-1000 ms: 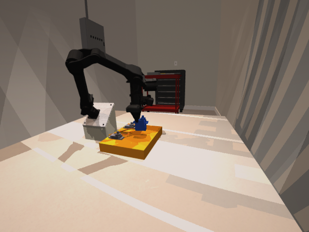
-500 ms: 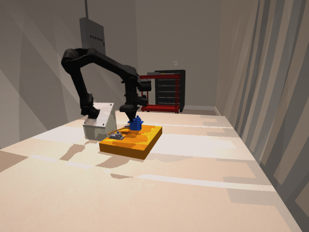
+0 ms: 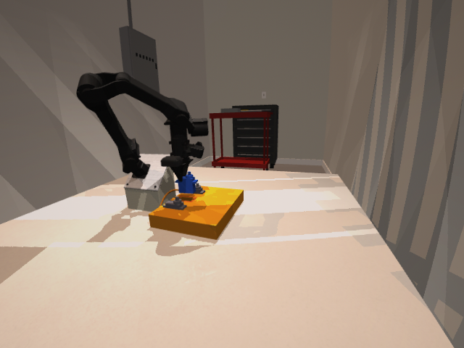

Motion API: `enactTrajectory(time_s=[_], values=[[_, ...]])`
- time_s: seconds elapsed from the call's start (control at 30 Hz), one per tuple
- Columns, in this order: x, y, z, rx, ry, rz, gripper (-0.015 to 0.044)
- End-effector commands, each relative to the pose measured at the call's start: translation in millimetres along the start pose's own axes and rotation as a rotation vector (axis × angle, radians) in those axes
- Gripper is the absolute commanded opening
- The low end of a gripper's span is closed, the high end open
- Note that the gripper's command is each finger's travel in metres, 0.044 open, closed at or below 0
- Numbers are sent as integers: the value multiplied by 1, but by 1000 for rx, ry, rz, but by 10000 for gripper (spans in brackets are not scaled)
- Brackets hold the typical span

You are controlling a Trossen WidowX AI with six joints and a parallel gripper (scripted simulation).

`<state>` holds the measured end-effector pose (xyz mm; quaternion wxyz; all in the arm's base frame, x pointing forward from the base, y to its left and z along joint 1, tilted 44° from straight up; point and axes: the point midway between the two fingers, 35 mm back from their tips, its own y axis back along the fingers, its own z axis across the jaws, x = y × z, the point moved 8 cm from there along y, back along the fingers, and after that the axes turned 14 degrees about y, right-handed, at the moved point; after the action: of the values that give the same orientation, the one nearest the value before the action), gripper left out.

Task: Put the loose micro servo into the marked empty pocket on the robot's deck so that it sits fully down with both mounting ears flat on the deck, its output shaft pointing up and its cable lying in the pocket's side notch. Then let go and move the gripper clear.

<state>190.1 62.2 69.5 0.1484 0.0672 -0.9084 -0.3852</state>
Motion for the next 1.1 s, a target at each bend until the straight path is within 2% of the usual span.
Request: enactTrajectory(time_s=[0.0,0.27,1.07], values=[[9,1,3,-4,-38,-5,0],[9,1,3,-4,-141,-5,0],[9,-19,3,-3,-141,-5,0]])
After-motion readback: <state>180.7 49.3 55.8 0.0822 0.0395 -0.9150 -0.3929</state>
